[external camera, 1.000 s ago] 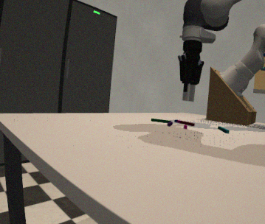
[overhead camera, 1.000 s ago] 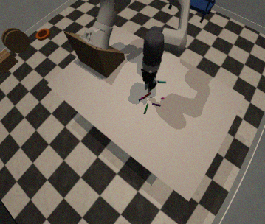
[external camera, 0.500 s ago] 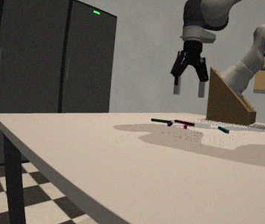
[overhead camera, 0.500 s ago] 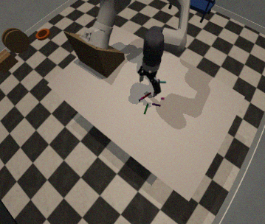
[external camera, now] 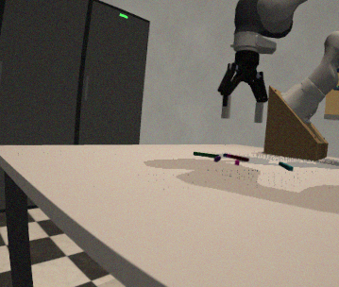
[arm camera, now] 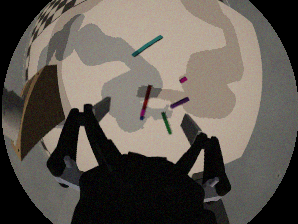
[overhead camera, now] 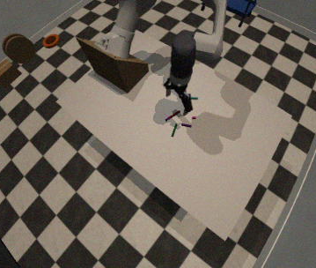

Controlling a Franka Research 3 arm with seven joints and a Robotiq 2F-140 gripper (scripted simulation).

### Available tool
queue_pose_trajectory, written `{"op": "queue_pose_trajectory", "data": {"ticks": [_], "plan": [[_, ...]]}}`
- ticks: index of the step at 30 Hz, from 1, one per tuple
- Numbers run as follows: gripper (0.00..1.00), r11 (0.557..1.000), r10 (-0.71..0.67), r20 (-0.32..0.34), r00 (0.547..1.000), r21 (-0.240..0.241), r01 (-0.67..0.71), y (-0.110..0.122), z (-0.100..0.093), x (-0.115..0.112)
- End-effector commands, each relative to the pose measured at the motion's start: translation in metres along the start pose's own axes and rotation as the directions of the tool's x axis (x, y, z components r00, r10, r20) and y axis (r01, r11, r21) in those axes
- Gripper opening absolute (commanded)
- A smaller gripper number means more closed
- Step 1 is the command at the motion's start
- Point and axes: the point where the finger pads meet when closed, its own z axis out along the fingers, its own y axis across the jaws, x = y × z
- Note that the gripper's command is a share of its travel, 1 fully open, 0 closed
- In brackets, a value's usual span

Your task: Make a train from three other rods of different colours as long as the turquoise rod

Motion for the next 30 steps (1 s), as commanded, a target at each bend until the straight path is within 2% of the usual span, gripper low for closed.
{"op": "queue_pose_trajectory", "data": {"ticks": [1,5,17,30], "plan": [[1.00,1.000,0.008,-0.003,1.000,0.001,-0.008,-0.001,-0.010,0.000],[1.00,1.000,0.008,-0.003,1.000,0.001,-0.008,-0.001,-0.018,0.000],[1.00,1.000,0.008,-0.003,1.000,0.001,-0.008,-0.001,-0.066,0.000],[1.00,1.000,0.008,-0.003,1.000,0.001,-0.008,-0.001,-0.071,0.000]]}}
